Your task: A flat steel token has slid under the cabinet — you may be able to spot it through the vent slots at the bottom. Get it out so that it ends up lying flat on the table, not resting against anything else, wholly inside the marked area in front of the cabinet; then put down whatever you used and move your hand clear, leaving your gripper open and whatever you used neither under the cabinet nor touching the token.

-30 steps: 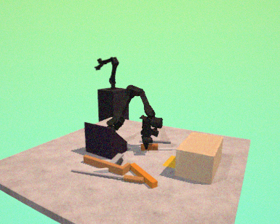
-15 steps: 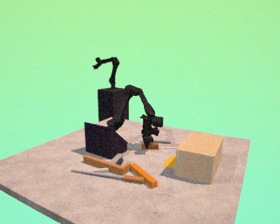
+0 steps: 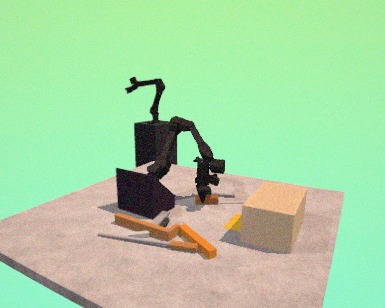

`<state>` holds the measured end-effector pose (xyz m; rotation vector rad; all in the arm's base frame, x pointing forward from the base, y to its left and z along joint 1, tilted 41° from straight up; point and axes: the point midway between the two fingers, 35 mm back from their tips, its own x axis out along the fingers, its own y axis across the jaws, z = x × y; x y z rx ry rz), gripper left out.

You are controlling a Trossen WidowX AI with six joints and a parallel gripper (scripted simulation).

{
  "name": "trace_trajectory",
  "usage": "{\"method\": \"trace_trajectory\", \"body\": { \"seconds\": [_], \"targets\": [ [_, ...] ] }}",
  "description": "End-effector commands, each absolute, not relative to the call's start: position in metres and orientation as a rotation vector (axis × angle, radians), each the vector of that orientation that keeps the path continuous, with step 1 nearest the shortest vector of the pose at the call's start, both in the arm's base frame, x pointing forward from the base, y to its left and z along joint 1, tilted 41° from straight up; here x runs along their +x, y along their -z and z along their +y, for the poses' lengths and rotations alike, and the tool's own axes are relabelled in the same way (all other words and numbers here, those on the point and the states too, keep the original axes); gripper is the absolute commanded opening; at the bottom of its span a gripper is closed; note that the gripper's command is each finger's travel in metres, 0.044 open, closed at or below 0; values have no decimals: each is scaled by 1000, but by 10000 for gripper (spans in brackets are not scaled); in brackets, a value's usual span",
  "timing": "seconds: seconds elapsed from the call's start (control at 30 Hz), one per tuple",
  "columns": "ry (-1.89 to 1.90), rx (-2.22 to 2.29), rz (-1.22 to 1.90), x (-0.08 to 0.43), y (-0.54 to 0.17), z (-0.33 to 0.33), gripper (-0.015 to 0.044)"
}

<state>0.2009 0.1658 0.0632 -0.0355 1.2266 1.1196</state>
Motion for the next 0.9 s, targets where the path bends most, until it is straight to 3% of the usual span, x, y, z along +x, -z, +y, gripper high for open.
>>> {"method": "trace_trajectory", "body": {
  "seconds": [0.0,0.87],
  "targets": [
    [-1125,-39,1218,199,-67,169,0],
    [-1126,-38,1217,186,-86,187,0]
  ]
}}
